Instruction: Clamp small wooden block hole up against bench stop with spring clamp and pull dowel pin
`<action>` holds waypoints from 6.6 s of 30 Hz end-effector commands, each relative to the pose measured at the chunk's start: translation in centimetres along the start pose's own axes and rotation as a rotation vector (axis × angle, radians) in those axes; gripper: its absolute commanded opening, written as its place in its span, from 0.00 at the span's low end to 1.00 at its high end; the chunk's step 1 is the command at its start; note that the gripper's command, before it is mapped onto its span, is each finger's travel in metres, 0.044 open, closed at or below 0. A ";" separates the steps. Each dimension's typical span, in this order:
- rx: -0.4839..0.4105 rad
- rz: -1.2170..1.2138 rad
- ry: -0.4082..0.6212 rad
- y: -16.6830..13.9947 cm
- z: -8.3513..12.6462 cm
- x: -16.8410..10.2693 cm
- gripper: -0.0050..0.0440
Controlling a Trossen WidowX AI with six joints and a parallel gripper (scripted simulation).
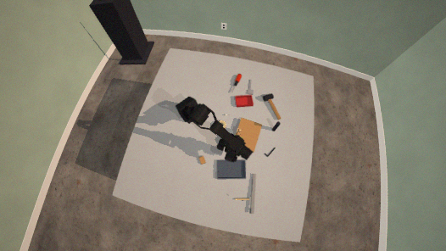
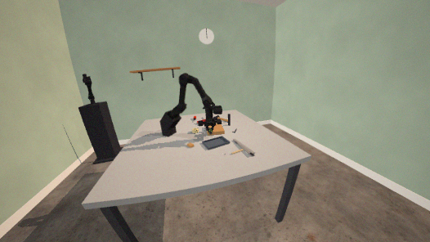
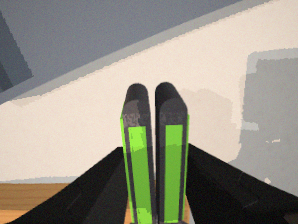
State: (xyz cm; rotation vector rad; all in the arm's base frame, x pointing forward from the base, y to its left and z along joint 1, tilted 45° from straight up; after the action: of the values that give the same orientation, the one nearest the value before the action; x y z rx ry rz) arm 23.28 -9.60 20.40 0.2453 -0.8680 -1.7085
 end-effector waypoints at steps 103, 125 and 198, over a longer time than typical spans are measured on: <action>-0.015 0.008 0.012 -1.1 -0.9 -4.1 0.10; -0.014 0.008 0.012 -1.0 -0.9 -4.9 0.10; -0.014 0.008 0.013 -0.5 -1.1 -5.0 0.10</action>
State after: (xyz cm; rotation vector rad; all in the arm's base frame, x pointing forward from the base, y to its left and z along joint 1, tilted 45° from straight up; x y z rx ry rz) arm 25.01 -5.44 17.87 0.2389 -0.8402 -1.6993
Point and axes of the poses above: the point midway between the two fingers, 35 mm back from their tips, its own z axis back along the fingers, its own y axis across the jaws, x = y × z, the point moved 8 cm from there along z, back along the fingers, and after that the axes turned 9 degrees about -z, right-handed, at the moved point
